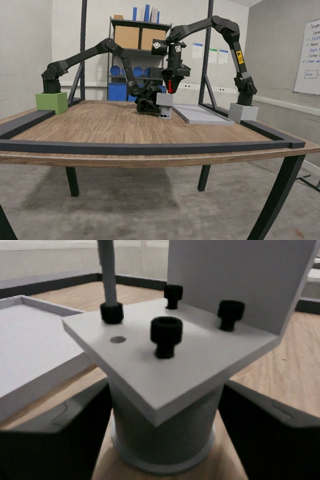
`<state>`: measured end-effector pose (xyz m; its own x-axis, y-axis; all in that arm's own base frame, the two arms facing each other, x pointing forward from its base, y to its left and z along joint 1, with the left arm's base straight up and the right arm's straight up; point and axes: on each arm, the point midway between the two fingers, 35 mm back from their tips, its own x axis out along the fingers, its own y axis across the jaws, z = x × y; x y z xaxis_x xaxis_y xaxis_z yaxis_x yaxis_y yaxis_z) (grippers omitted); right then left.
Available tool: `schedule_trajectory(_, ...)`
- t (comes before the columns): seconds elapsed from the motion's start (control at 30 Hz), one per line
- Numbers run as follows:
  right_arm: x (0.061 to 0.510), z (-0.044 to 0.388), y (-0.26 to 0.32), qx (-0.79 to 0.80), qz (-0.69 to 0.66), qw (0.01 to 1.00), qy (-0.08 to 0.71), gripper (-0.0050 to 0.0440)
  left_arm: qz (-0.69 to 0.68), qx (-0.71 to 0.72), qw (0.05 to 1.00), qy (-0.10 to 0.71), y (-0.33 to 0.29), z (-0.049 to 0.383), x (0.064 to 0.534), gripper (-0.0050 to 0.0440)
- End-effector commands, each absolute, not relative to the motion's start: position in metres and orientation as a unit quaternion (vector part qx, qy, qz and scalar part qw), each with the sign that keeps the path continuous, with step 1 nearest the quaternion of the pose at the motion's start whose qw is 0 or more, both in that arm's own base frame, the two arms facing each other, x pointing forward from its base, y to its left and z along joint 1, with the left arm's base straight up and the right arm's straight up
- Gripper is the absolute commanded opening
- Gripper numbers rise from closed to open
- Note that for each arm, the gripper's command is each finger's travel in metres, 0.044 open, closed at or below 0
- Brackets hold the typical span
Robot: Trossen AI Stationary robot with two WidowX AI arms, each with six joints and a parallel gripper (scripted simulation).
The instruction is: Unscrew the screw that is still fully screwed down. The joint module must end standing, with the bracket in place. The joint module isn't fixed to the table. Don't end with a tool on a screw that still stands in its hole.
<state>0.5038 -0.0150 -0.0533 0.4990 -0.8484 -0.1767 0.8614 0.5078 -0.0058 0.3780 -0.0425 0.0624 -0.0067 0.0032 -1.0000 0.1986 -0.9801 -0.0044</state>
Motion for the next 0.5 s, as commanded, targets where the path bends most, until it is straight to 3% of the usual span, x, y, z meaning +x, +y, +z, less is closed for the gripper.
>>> schedule_trajectory(0.0,0.5104,-0.0392,-0.016,0.054,-0.496,0.864,0.065,0.0245,-0.692,0.717,0.06,0.053,-0.0434,0.0764,0.381,0.025)
schedule_trajectory(0.47,0.5104,-0.0392,-0.016,0.054,-0.496,0.864,0.065,0.0245,-0.695,0.716,0.048,0.044,-0.0433,0.0736,0.382,0.025)
